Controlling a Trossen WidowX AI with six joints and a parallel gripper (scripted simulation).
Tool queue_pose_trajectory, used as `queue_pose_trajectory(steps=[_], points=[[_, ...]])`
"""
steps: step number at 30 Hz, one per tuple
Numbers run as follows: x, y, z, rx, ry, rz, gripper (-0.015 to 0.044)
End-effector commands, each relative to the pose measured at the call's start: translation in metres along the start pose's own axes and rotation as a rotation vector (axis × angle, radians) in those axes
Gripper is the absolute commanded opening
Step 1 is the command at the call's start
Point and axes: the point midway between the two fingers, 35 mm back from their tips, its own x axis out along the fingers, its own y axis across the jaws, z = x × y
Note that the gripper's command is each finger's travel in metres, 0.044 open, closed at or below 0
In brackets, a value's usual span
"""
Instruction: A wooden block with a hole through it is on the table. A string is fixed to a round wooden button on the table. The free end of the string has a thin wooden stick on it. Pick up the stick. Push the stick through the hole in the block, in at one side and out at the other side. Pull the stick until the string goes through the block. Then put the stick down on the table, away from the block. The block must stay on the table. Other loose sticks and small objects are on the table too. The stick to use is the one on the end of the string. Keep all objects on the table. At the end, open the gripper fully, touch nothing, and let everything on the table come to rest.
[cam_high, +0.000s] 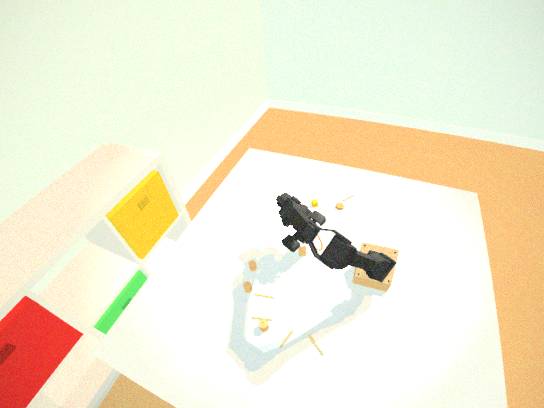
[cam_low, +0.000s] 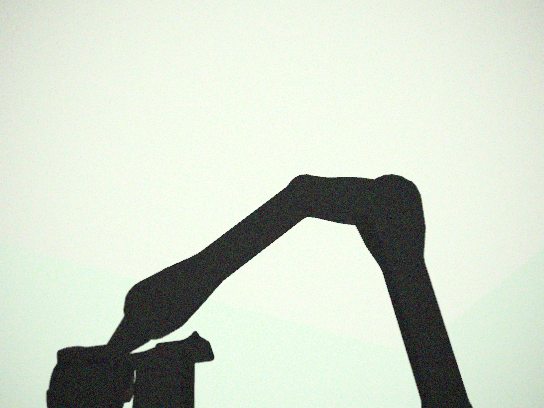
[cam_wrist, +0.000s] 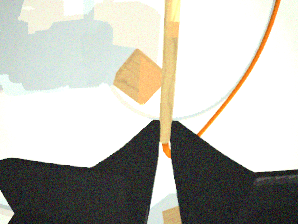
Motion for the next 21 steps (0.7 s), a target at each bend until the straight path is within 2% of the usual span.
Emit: queue_pose_trajectory(steps=[1,21], points=[[-0.001,-0.003,0.007,0.109,0.002,-0.009,0.0000],[0.000,-0.017,0.030,0.580,0.012,-0.044,0.0000]])
